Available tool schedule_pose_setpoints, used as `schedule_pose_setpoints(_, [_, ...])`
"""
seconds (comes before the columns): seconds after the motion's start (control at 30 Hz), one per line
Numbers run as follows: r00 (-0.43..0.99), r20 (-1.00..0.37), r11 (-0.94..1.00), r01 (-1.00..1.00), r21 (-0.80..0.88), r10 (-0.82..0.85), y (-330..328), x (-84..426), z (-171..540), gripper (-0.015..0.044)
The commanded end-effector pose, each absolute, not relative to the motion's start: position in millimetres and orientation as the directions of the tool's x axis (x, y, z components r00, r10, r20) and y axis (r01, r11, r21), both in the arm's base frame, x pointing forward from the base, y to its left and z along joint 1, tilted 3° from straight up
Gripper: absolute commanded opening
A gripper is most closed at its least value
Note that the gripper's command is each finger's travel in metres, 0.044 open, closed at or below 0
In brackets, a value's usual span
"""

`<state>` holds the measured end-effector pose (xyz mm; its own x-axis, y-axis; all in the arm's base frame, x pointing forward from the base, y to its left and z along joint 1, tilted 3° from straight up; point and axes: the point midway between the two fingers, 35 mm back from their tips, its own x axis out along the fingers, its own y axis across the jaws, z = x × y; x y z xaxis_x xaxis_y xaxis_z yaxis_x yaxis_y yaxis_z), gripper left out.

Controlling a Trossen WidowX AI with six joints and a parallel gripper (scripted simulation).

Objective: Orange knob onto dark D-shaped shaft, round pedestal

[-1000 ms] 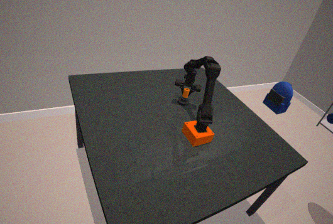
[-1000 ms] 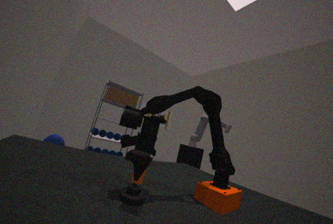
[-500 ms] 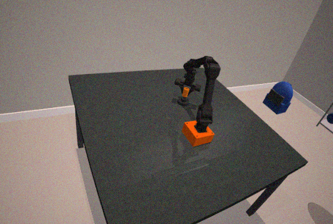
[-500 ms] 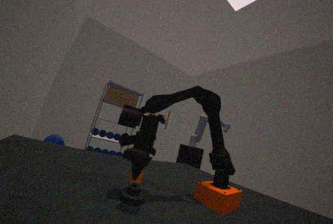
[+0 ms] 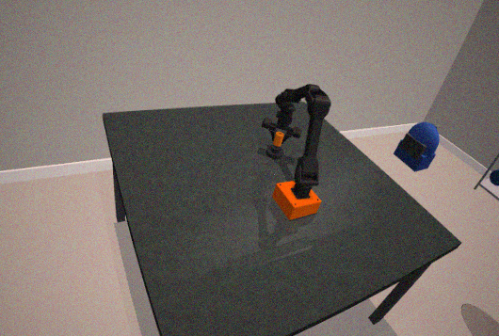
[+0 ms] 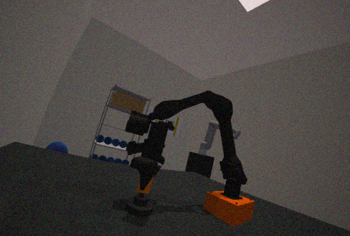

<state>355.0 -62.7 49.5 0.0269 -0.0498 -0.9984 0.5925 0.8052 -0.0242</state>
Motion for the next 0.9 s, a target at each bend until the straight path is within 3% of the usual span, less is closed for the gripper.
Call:
schedule_pose_setpoints(0.0, [0.032, -0.998, 0.805, 0.593, -0.022, -0.051, -63.8, 355.5, 52.7, 0.0000])
schedule_pose_setpoints(0.87, [0.032, -0.998, 0.815, 0.579, -0.022, -0.050, -62.2, 356.6, 46.4, 0.0000])
